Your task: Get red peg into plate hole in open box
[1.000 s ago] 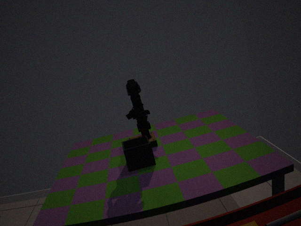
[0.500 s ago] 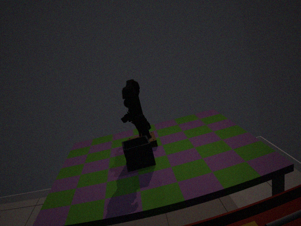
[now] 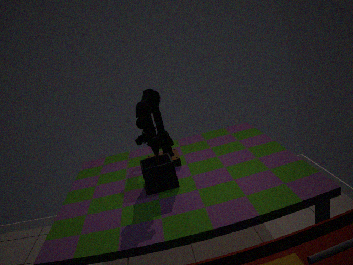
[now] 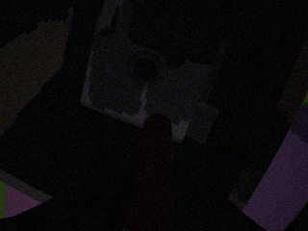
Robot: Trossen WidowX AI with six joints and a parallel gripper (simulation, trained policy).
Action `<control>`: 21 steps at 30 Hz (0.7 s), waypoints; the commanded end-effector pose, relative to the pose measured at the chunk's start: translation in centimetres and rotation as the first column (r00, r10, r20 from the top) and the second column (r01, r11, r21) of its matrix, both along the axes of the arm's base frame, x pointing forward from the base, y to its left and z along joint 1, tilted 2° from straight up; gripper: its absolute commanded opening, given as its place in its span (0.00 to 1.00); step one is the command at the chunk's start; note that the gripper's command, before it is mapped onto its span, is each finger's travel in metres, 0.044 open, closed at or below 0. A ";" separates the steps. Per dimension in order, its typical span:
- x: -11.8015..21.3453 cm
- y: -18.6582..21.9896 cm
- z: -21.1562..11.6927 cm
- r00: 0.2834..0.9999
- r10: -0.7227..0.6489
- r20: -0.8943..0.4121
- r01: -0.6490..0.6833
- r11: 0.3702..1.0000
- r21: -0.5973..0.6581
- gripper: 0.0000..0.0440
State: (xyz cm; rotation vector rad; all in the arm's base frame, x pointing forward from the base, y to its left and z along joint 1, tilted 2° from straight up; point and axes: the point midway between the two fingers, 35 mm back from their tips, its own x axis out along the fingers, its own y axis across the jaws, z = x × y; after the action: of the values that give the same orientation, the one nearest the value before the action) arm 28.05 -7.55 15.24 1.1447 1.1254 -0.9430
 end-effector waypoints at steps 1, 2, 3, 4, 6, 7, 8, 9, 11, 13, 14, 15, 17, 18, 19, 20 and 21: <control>0.3 -0.5 -0.9 1.000 0.007 -0.009 -0.007 1.000 0.005 0.00; 0.4 -0.6 -1.1 1.000 0.008 -0.011 -0.008 1.000 0.006 0.00; 0.5 -0.7 -1.4 1.000 0.010 -0.013 -0.010 1.000 0.007 0.00; 0.7 -0.8 -1.6 1.000 0.012 -0.014 -0.012 1.000 0.009 0.00; 0.9 -0.9 -2.2 1.000 0.016 -0.017 -0.016 1.000 0.014 0.00; 1.0 -1.0 -2.4 1.000 0.019 -0.018 -0.019 1.000 0.016 0.00; 1.1 -1.0 -2.7 1.000 0.022 -0.019 -0.021 1.000 0.018 0.00; 1.3 -1.1 -2.9 1.000 0.025 -0.019 -0.024 0.999 0.021 0.00; 1.5 -1.1 -3.4 0.999 0.031 -0.019 -0.030 0.999 0.025 0.00; 1.8 -1.2 -3.8 0.999 0.038 -0.017 -0.037 0.999 0.028 0.00; 1.9 -1.2 -4.0 0.999 0.042 -0.016 -0.041 0.999 0.029 0.00; 2.1 -1.2 -4.2 0.999 0.046 -0.015 -0.046 0.998 0.030 0.00; 2.3 -1.3 -4.6 0.998 0.056 -0.016 -0.056 0.998 0.032 0.00; 2.4 -1.3 -4.9 0.998 0.062 -0.018 -0.061 0.998 0.034 0.00; 2.5 -1.3 -5.2 0.998 0.068 -0.019 -0.067 0.997 0.035 0.00; 2.6 -1.3 -5.4 0.997 0.073 -0.021 -0.073 0.997 0.036 0.00; 2.7 -1.3 -5.7 0.997 0.079 -0.022 -0.078 0.996 0.037 0.00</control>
State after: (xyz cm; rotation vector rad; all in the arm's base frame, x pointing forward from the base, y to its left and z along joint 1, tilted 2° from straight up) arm 30.55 -8.88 10.44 1.1219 1.1837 -0.8931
